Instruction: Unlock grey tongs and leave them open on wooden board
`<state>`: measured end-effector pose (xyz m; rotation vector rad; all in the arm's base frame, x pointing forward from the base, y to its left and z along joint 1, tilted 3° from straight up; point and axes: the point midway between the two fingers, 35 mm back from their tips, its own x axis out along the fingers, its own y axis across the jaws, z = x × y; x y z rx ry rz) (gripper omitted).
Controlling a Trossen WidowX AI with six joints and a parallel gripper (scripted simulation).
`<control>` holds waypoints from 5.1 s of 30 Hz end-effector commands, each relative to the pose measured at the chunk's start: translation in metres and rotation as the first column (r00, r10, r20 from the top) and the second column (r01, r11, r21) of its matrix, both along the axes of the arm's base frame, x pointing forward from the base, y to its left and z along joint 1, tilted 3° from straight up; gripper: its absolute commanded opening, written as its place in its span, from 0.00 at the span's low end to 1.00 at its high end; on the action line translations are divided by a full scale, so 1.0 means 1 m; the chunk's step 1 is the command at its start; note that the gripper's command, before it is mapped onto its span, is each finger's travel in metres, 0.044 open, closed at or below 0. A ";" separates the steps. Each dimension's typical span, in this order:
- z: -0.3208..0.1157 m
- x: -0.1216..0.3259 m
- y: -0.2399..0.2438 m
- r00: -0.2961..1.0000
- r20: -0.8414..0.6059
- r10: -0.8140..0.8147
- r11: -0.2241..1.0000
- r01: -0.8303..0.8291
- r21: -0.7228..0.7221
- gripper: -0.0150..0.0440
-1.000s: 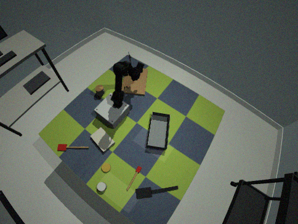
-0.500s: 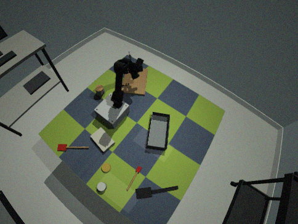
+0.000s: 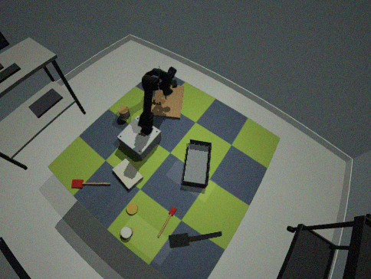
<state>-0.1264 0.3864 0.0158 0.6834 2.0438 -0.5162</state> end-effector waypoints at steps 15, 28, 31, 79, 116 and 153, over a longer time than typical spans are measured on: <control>0.011 -0.005 -0.008 0.959 0.269 0.086 0.985 -0.041 -0.170 0.00; 0.028 -0.004 -0.022 0.876 0.445 0.188 0.956 -0.059 -0.288 0.00; 0.028 -0.004 -0.022 0.874 0.447 0.190 0.955 -0.060 -0.290 0.00; -0.040 -0.004 -0.022 0.874 0.447 0.190 0.955 -0.060 -0.290 0.00; -0.057 -0.003 -0.026 0.875 0.445 0.191 0.953 -0.056 -0.299 1.00; 0.078 0.046 -0.162 0.876 0.444 0.190 0.953 -0.056 -0.297 1.00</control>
